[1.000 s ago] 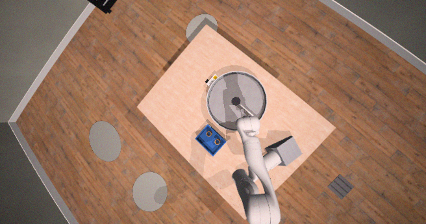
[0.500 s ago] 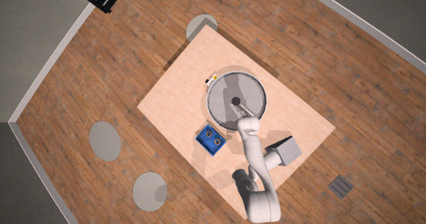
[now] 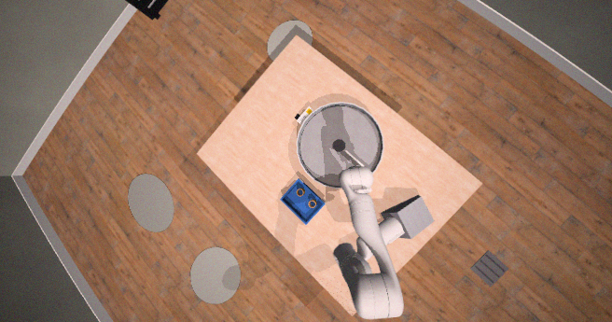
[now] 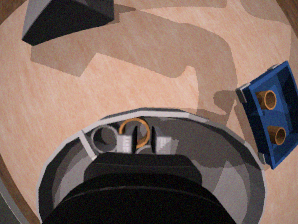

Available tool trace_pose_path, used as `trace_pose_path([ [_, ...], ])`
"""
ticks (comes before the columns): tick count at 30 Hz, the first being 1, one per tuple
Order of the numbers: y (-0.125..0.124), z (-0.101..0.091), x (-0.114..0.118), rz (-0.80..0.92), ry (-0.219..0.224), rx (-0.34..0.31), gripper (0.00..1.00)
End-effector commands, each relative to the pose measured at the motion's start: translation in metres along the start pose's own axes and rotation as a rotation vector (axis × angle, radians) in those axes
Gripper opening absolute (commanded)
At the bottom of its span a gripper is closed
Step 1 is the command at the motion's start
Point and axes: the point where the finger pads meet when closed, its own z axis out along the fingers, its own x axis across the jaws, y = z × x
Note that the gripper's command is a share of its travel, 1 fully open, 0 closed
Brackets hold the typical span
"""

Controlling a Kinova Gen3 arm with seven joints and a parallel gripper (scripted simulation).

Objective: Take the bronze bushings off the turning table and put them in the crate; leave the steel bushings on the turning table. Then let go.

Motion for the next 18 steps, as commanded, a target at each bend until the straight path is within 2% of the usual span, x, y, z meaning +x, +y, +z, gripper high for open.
trace_pose_path([
  [1,0.0003,-0.0003,-0.0001,0.0,0.0,-0.001,0.45],
  [18,0.0003,0.0038,-0.0001,0.0,0.0,-0.001,0.45],
])
